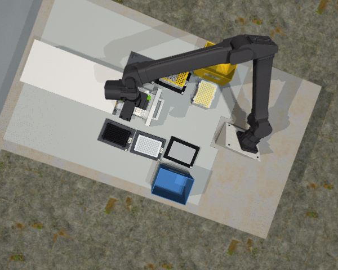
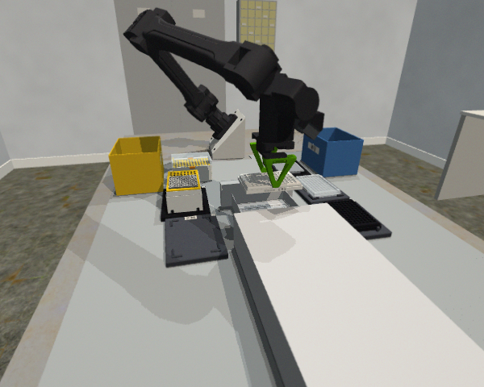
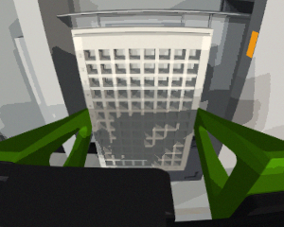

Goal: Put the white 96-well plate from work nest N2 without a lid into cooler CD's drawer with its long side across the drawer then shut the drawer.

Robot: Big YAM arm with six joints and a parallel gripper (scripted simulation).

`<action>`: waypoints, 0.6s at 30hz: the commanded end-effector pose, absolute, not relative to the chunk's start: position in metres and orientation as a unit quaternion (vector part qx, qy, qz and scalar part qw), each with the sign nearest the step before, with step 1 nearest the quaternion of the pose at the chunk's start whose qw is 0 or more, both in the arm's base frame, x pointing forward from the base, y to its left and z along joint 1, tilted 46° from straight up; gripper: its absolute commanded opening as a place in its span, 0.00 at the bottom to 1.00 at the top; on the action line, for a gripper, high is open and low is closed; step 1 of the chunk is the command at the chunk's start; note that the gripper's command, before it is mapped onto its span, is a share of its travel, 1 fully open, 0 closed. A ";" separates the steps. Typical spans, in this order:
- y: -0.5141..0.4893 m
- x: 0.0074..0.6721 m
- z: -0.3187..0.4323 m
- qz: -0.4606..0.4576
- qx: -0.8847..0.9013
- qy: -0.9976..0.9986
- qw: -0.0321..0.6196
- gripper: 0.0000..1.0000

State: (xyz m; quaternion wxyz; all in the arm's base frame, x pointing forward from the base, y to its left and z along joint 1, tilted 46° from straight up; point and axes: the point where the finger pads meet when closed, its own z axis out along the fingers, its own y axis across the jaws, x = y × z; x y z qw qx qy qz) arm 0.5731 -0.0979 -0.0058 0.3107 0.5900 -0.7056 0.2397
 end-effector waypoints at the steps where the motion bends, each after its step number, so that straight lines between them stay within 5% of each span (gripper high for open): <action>1: -0.108 0.571 -0.022 0.233 0.592 -0.704 0.318 0.00; 18: -0.122 0.567 -0.036 0.233 0.592 -0.704 0.318 0.00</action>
